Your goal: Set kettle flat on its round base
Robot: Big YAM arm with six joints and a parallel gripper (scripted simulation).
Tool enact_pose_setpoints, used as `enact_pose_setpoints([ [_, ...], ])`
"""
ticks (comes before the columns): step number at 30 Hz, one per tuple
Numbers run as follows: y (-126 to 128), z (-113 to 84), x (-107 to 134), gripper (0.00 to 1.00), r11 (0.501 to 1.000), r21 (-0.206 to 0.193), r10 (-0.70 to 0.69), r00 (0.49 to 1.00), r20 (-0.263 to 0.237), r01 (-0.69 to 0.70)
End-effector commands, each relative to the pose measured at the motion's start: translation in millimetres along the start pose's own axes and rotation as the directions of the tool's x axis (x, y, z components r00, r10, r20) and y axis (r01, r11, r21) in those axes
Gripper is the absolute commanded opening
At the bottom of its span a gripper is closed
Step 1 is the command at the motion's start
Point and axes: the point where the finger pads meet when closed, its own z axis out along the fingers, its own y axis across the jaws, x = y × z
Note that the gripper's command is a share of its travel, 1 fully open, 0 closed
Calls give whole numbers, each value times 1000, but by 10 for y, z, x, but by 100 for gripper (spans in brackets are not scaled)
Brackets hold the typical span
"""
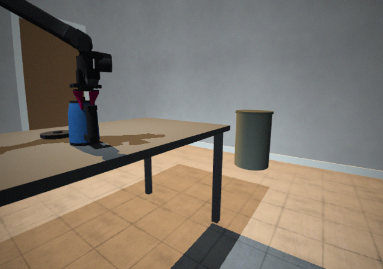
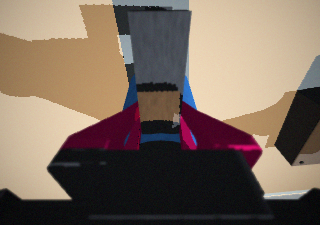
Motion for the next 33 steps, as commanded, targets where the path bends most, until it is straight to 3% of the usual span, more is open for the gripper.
enact_pose_setpoints([
  [1, 159, -140, -24, 0, 999, -51, -6, 1000, 20, 7],
  [23, 165, -150, -26, 0, 999, -54, -6, 1000, 21, 7],
  [33, 223, -367, -44, 0, 997, -76, -5, 1000, 28, 7],
])
